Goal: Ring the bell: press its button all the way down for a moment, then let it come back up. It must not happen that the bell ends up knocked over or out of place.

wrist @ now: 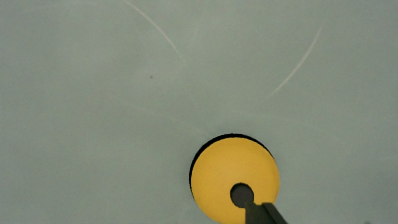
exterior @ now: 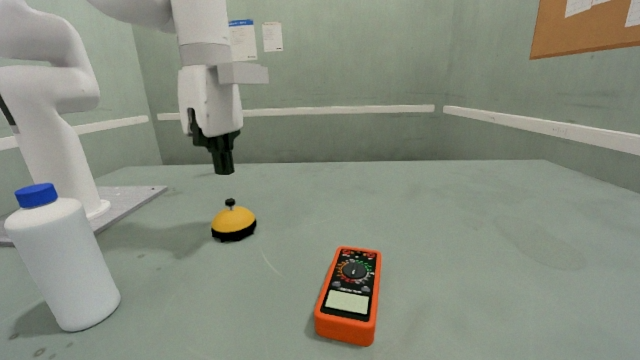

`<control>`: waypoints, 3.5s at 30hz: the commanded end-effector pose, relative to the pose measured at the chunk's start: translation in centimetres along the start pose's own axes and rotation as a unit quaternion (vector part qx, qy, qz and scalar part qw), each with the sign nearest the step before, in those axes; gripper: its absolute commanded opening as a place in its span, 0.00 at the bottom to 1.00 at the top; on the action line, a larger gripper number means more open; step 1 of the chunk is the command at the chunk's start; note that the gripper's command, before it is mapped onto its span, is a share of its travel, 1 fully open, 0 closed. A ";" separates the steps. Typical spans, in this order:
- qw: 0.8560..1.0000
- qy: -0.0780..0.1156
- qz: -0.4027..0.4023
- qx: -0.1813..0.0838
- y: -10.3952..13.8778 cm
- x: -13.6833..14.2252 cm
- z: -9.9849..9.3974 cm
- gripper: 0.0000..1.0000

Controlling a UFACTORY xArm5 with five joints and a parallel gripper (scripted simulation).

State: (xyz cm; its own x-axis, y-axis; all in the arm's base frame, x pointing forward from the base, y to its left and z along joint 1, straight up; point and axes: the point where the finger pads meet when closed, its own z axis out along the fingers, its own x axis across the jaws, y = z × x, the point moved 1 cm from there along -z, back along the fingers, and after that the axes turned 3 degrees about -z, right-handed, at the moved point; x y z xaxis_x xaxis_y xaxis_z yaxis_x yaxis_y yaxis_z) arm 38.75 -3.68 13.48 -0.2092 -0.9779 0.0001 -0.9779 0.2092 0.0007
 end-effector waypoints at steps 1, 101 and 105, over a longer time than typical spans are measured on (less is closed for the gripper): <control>1.000 0.000 0.000 0.002 -0.1 0.0 0.8 0.00; 1.000 0.000 0.000 -0.003 -0.1 0.0 5.4 0.00; 1.000 0.000 0.000 -0.003 -0.1 0.0 5.4 0.00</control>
State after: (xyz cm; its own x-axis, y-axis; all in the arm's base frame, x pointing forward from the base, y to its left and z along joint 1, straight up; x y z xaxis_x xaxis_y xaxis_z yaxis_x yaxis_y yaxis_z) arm 38.80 -3.71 7.99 -0.2092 -0.9779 0.0012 -0.9778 0.2092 0.0099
